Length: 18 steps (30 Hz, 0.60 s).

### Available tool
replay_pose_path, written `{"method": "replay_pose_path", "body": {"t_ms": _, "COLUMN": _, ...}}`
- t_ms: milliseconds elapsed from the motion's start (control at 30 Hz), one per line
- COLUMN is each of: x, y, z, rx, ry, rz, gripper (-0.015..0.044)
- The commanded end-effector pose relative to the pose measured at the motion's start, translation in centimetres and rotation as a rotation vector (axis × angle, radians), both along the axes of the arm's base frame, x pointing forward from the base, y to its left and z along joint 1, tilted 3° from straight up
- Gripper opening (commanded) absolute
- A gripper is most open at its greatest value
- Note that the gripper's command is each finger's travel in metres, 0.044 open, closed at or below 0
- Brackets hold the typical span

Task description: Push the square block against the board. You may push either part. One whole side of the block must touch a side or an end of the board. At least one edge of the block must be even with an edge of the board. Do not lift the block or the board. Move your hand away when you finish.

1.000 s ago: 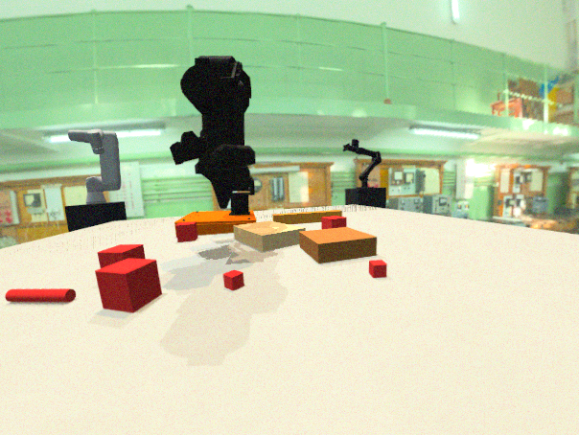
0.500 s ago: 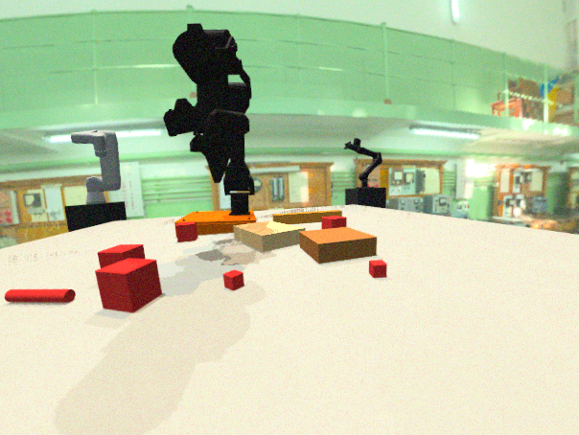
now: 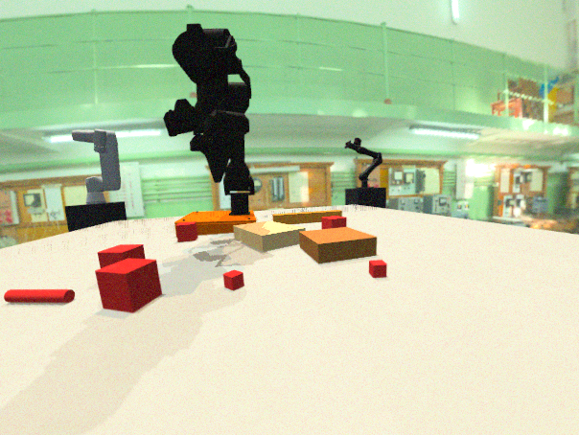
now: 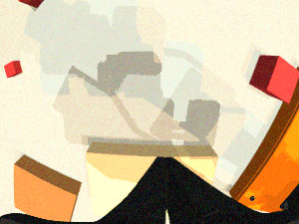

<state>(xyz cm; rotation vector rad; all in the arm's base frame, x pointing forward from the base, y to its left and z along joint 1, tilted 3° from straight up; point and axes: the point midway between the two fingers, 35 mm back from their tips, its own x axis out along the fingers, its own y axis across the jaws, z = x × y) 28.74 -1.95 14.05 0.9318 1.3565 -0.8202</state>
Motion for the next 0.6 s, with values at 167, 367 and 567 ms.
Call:
{"method": "replay_pose_path", "body": {"t_ms": 167, "x": -0.02, "y": 0.04, "z": 0.03, "rx": 0.002, "ry": 0.0, "rz": 0.006, "gripper": 0.0}}
{"method": "replay_pose_path", "body": {"t_ms": 367, "x": -0.02, "y": 0.04, "z": 0.03, "rx": 0.002, "ry": 0.0, "rz": 0.006, "gripper": 0.0}}
{"method": "replay_pose_path", "body": {"t_ms": 567, "x": 0.09, "y": 0.29, "z": -0.08, "rx": -0.003, "ry": -0.002, "rz": 0.052, "gripper": 0.0}}
